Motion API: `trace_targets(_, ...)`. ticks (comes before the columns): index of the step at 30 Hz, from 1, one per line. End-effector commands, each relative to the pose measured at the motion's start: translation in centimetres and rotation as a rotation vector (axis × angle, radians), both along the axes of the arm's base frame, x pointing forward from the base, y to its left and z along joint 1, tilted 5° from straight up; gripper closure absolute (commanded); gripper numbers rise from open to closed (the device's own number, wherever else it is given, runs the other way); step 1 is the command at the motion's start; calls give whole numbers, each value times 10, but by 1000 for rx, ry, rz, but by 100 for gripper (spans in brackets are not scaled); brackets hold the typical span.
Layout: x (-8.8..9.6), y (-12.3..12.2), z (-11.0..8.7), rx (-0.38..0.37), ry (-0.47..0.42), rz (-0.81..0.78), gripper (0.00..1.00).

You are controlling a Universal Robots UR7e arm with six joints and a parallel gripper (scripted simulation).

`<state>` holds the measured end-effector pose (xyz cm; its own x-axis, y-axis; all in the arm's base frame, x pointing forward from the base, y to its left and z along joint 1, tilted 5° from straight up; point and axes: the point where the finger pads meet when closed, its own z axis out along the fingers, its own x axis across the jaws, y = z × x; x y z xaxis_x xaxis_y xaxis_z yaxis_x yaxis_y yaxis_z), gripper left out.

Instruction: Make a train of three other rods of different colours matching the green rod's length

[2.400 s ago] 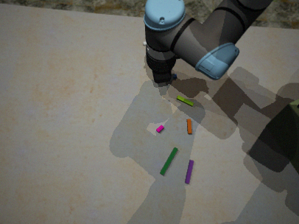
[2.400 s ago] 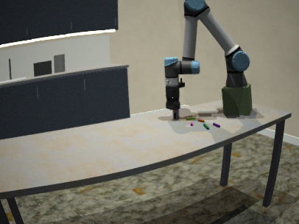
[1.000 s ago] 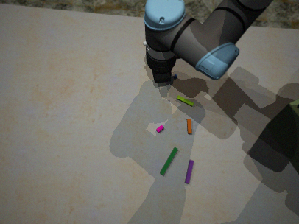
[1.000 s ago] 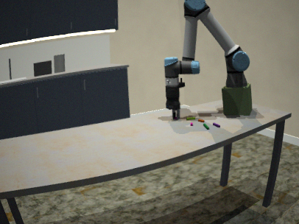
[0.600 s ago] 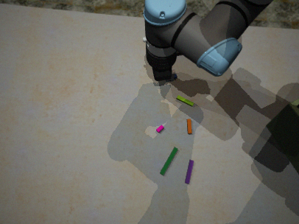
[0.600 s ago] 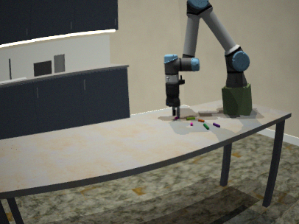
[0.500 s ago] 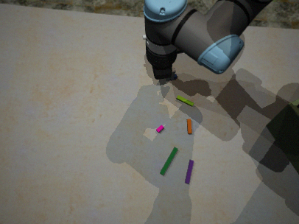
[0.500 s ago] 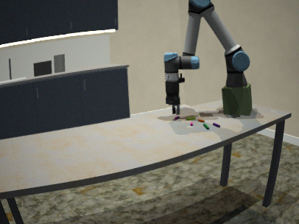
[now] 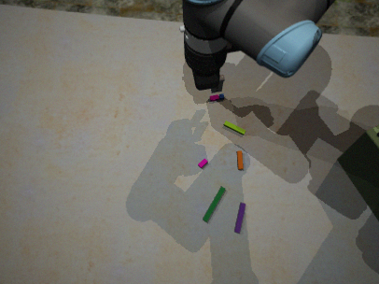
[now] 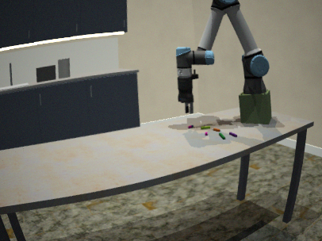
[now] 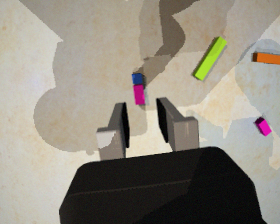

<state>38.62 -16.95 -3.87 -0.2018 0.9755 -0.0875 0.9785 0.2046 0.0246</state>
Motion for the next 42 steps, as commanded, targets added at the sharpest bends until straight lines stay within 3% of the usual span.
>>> trace_targets(1, 0, 1, 11, 0, -1, 0, 46)
trace_targets(5, 0, 1, 12, 0, -1, 0, 46)
trace_targets(6, 0, 1, 12, 0, -1, 0, 0)
trace_targets(42, -2, 1, 11, -2, 3, 40, 0)
